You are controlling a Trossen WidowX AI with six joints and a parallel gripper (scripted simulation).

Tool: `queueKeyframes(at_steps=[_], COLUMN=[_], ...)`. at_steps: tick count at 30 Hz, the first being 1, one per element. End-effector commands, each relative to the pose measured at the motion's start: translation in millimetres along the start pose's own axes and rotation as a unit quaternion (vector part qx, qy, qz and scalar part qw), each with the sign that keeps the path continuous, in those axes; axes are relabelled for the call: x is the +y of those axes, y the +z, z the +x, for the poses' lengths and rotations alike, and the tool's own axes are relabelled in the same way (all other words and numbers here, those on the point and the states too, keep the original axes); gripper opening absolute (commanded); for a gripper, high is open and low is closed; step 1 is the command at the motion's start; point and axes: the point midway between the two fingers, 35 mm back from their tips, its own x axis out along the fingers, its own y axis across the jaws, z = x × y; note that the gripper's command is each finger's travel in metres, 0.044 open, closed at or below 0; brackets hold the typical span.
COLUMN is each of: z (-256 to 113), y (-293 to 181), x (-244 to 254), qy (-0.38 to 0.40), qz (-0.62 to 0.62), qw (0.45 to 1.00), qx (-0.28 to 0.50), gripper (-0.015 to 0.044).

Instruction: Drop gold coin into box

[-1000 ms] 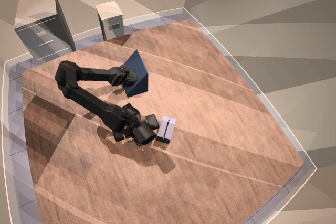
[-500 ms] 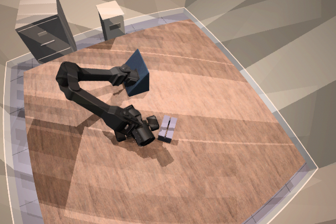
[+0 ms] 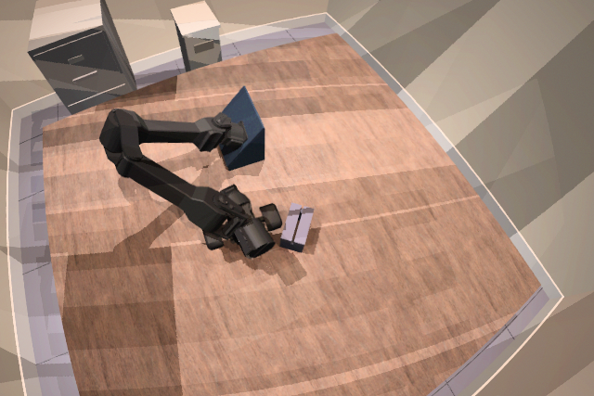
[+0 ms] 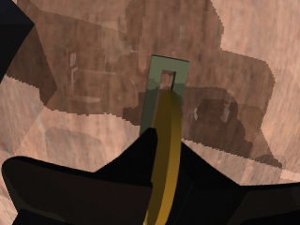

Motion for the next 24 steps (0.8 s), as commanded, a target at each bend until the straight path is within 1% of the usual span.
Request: queueKeyframes(at_steps=[1,8,24], z=[0.0,-10.4,-44.5], y=[0.2,8.5,7.6], x=[0.7,8.4,8.3], qy=[0.0,0.014,0.014], qz=[0.0,0.011,0.005], qw=[1.0,1.0,1.0], qx=[-0.002,-0.024,-0.013], gripper=[0.0,0.0,0.0])
